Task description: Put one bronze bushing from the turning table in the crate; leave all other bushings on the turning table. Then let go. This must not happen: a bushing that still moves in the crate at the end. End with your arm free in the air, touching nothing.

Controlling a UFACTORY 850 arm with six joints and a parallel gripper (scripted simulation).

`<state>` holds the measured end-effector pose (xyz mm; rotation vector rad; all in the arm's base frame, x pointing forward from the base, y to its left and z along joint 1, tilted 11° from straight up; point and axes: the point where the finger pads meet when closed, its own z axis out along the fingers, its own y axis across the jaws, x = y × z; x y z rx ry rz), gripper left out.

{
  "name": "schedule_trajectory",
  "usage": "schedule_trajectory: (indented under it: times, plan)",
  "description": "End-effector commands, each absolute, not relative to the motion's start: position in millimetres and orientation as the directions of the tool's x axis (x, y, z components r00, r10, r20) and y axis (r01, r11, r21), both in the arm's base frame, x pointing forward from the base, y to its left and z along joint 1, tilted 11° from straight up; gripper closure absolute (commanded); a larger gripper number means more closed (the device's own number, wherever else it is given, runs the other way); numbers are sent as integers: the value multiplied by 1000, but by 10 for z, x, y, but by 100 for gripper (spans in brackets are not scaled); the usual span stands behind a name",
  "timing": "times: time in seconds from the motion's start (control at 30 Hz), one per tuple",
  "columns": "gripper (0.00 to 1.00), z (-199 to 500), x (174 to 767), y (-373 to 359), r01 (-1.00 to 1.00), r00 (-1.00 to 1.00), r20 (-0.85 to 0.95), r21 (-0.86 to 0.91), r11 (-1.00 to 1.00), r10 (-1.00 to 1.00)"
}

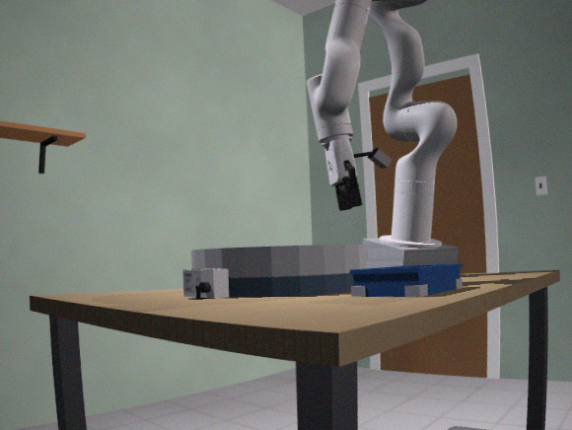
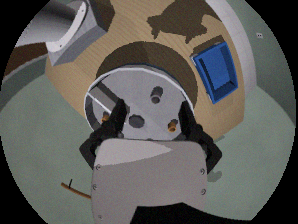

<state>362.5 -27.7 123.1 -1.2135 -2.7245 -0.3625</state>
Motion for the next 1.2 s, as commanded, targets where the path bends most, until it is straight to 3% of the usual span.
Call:
schedule_trajectory:
  times: [0.0,0.83,1.17]
  plan:
    - [0,1217,3579,-697,750,-662,192,181,637,725]
    - [0,1136,2921,-2119,772,-629,78,187,608,774]
    - [0,1131,2860,-2197,773,-626,72,185,606,776]
